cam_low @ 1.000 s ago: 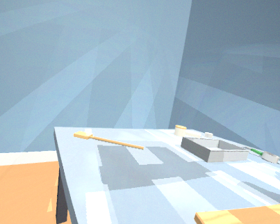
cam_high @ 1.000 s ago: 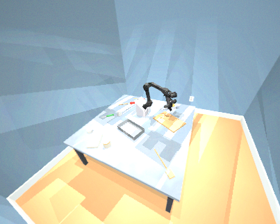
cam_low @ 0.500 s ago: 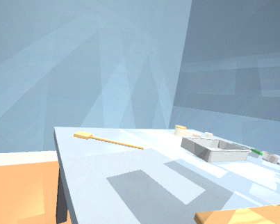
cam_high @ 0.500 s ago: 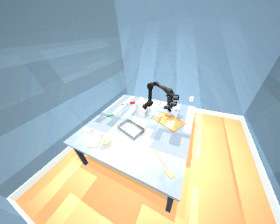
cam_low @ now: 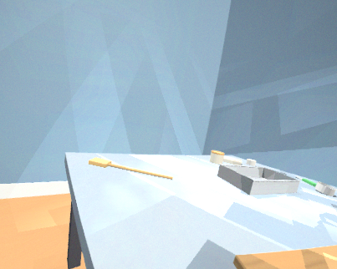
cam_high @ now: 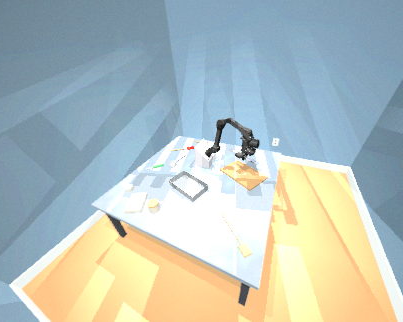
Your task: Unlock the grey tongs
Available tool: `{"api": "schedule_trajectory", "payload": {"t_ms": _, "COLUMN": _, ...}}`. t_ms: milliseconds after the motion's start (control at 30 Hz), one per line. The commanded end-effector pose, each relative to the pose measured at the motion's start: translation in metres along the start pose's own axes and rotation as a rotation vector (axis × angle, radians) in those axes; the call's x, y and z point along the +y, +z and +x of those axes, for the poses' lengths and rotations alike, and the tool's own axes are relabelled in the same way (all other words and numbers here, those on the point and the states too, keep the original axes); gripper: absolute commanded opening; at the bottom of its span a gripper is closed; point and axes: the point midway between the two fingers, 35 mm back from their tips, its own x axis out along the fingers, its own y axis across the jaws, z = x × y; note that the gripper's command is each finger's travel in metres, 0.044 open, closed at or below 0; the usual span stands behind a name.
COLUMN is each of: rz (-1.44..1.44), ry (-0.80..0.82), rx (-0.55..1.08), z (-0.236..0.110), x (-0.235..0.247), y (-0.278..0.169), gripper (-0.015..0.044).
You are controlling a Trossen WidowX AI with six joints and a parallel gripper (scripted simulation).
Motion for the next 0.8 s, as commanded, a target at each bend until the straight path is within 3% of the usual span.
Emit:
{"api": "schedule_trajectory", "payload": {"t_ms": 0, "rz": 0.006, "ry": 0.009, "rx": -0.002, "z": -0.003, "x": 0.002, "y": 0.001, "gripper": -0.015}}
{"api": "schedule_trajectory", "payload": {"t_ms": 767, "rz": 0.005, "ry": 0.006, "rx": -0.002, "z": 0.031, "x": 0.001, "y": 0.007, "gripper": -0.015}}
